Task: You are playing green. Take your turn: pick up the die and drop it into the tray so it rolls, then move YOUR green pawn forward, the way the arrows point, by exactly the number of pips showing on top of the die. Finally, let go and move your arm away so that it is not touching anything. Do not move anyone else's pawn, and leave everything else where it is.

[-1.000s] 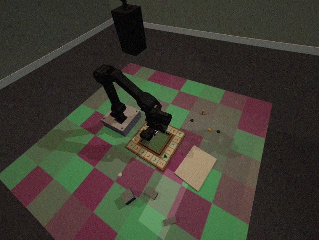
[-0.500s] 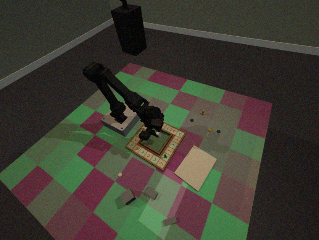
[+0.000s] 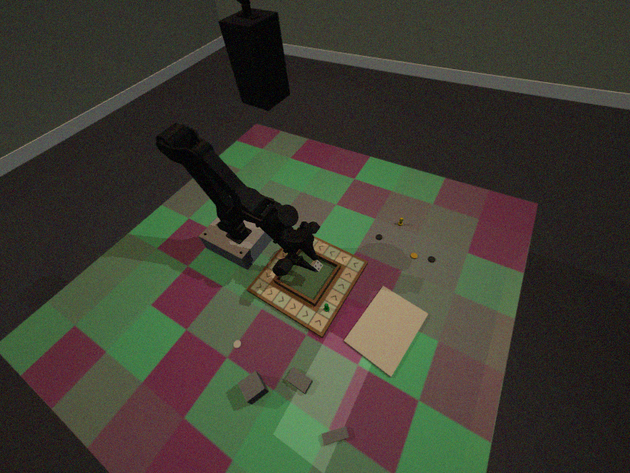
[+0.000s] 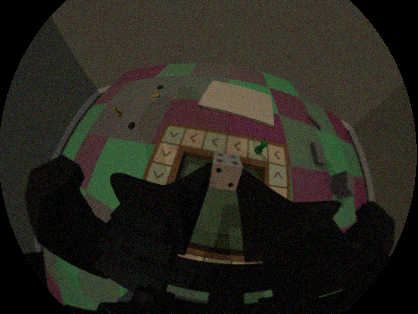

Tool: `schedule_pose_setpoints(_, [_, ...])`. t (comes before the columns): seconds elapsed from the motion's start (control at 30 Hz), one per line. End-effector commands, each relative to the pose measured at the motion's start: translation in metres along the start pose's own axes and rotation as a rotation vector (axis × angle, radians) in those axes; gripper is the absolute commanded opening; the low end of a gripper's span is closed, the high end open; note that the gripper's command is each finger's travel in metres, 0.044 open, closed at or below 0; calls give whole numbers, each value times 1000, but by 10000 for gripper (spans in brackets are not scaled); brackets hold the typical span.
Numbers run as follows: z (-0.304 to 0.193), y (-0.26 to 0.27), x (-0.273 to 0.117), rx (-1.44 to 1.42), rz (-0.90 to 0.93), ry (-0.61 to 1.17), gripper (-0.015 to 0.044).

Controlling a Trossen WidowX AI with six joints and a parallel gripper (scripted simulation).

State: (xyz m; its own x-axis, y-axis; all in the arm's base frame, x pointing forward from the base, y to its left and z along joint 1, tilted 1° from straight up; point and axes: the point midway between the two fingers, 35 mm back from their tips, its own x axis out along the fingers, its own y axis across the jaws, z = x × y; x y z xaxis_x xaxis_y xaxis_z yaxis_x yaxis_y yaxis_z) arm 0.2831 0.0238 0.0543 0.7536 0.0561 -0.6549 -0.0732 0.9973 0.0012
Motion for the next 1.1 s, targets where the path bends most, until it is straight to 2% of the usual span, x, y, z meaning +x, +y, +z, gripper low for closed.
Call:
schedule_pose_setpoints(0.0, [2,-1,-4,-2,-5,-41,0])
schedule_pose_setpoints(0.3, [-1,-3,-48,-2,-5,-39,0])
schedule_pose_setpoints(0.9, [-1,-4,-47,4,-10,-39,0])
schedule_pose_setpoints(1.07, [-1,-4,-47,4,-10,-39,131])
